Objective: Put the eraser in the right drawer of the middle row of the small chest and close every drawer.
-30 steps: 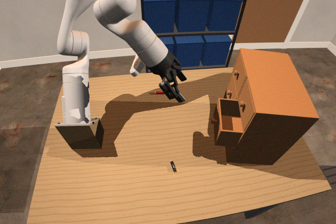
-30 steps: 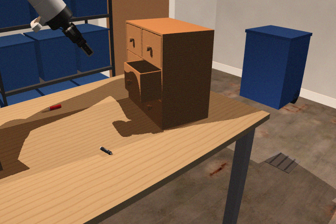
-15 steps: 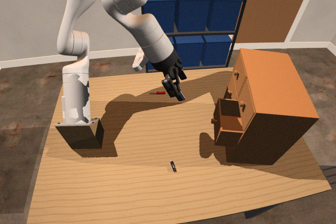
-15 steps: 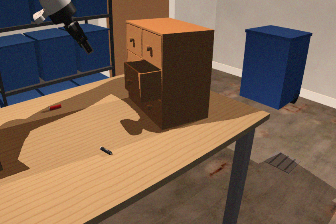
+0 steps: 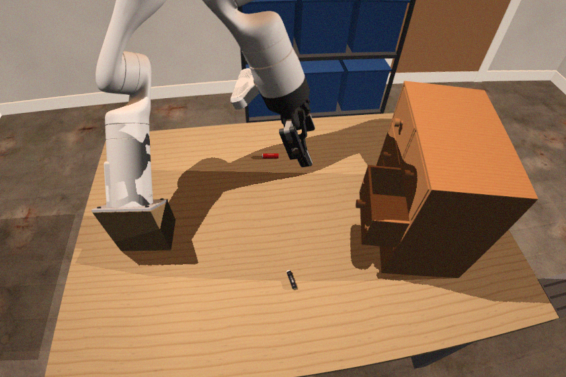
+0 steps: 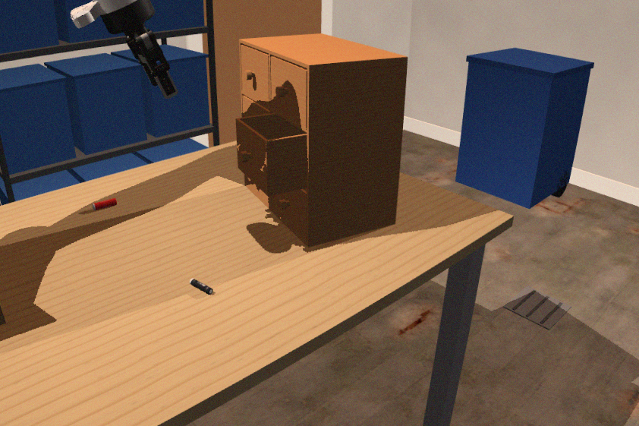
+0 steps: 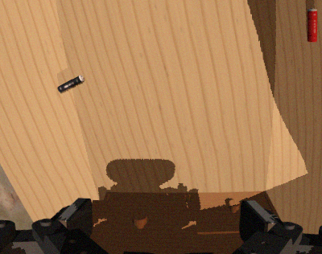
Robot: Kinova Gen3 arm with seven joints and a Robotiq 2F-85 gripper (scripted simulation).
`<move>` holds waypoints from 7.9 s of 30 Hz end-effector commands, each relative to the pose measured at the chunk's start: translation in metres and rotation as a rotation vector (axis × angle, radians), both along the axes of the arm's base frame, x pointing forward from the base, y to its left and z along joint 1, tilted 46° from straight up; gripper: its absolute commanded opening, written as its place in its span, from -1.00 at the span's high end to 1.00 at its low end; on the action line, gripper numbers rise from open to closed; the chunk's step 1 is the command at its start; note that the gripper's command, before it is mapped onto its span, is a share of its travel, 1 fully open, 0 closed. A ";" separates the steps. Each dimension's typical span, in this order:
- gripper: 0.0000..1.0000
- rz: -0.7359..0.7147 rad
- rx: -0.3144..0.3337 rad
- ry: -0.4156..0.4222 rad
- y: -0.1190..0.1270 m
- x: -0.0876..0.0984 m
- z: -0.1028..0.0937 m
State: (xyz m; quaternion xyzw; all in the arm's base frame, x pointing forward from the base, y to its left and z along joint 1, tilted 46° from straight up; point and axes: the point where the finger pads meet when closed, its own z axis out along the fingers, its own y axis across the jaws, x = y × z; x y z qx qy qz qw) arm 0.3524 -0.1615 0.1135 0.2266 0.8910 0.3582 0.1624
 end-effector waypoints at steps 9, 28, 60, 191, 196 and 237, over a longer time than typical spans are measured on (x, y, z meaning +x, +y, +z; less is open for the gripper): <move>-1.00 0.092 0.026 0.071 -0.005 0.004 0.004; -1.00 0.200 0.069 0.170 -0.010 0.003 0.009; -1.00 0.269 0.097 0.232 -0.013 0.002 0.012; -1.00 -0.072 -0.038 -0.078 0.033 -0.040 -0.055; -1.00 -0.095 -0.048 -0.100 0.035 -0.037 -0.058; -1.00 -0.213 -0.094 -0.206 0.045 -0.018 -0.075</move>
